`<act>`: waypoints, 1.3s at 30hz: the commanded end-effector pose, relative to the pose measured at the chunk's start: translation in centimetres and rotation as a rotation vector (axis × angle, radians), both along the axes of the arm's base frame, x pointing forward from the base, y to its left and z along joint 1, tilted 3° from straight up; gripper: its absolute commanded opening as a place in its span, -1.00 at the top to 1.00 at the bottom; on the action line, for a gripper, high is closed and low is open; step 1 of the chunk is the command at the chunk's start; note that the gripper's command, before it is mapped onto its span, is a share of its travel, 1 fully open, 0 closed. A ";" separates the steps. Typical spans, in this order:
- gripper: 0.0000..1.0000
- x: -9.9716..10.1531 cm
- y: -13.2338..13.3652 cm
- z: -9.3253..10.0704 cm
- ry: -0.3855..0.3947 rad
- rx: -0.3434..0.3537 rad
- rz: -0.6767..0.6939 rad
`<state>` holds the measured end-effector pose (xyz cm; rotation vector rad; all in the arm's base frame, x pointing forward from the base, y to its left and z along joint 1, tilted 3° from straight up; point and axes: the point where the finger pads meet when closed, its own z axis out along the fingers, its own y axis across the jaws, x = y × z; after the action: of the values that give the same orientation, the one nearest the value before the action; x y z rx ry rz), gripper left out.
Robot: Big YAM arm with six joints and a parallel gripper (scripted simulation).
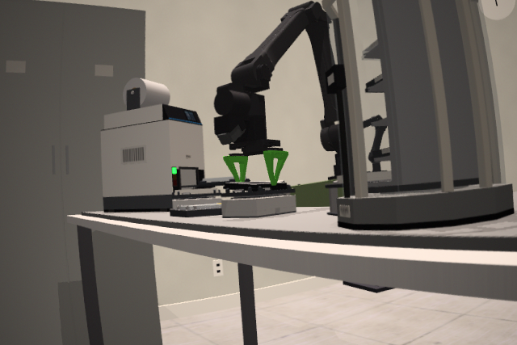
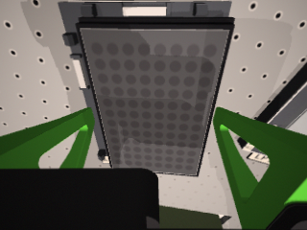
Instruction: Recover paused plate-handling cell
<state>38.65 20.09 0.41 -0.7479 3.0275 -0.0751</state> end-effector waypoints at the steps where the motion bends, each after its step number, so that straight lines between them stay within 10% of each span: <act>1: -1.00 -0.2 -0.6 -1.0 0.016 -0.009 0.006; 39: -0.64 -0.2 -0.5 -1.0 0.017 -0.009 0.007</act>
<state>38.65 20.07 0.40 -0.7479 3.0279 -0.0754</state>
